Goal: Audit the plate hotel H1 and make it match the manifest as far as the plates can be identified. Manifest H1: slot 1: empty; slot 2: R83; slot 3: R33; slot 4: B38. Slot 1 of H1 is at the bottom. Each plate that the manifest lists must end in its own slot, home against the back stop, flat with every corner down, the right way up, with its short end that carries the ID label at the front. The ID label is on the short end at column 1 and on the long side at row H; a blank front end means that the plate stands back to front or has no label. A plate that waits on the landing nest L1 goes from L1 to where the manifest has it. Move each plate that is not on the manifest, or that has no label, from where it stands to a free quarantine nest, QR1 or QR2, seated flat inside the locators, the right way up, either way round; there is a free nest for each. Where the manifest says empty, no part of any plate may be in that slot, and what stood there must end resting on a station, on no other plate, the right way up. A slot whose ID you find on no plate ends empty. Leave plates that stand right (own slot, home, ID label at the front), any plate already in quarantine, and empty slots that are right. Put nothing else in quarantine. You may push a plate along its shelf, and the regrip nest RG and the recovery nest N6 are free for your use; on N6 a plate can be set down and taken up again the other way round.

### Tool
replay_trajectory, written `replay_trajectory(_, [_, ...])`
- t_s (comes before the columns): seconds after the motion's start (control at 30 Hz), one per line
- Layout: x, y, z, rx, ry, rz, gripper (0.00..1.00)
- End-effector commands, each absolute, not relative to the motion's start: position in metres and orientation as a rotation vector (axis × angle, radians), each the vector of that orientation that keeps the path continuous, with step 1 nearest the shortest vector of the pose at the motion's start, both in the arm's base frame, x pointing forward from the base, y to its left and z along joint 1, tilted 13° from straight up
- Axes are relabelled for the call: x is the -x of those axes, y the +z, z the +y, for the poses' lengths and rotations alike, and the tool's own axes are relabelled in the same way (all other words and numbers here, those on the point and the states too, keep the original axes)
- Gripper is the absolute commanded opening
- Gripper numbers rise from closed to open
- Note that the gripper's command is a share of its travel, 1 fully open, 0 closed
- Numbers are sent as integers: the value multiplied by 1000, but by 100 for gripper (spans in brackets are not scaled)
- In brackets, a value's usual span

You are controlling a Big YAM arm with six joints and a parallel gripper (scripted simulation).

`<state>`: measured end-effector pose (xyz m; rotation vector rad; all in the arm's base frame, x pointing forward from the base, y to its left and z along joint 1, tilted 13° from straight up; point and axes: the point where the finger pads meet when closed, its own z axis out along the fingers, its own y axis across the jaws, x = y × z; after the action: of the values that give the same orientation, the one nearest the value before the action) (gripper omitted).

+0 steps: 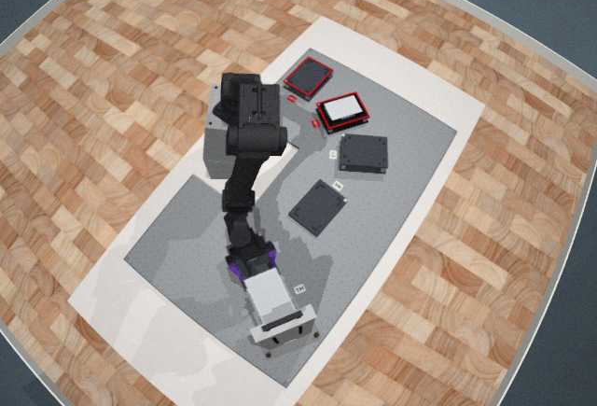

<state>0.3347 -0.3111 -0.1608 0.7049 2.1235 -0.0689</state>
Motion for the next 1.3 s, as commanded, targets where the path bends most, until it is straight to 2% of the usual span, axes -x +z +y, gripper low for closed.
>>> replay_trajectory(0.0, [-337, -155, -316, -703, -80, 2108, 100])
replay_trajectory(1.27, [-323, -162, -311, -716, -81, 2113, 100])
